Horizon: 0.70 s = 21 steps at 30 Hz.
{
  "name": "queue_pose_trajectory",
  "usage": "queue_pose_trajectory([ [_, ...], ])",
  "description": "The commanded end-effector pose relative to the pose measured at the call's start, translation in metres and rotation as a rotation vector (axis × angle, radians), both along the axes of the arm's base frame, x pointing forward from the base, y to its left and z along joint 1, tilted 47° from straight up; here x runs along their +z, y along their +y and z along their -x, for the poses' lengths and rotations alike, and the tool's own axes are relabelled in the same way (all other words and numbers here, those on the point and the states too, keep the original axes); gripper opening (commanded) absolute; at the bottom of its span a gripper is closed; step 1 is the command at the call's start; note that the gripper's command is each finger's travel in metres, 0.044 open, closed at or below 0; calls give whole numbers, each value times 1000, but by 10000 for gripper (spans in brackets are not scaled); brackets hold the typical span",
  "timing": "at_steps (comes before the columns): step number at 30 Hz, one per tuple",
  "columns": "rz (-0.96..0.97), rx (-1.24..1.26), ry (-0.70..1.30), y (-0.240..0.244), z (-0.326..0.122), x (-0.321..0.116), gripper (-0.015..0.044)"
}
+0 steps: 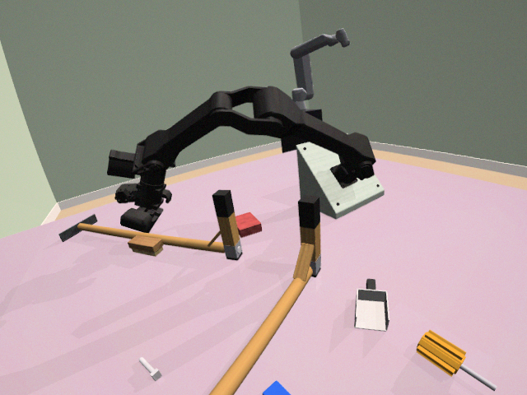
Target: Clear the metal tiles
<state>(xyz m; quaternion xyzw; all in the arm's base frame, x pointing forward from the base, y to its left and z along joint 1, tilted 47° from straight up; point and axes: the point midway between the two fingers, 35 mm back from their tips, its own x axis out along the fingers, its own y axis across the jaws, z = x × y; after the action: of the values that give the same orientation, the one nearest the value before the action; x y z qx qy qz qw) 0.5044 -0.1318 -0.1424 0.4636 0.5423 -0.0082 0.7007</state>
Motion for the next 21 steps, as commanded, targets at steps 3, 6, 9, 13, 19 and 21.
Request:
queue_pose_trajectory([
  [3,1,0,1,-8,0,6,0],
  [6,2,0,1,-16,-1,13,0],
  [9,3,0,1,-25,-1,21,0],
  [13,4,0,2,-37,0,31,0],
  [19,5,0,2,-53,2,48,0],
  [21,5,0,2,-59,3,53,0],
])
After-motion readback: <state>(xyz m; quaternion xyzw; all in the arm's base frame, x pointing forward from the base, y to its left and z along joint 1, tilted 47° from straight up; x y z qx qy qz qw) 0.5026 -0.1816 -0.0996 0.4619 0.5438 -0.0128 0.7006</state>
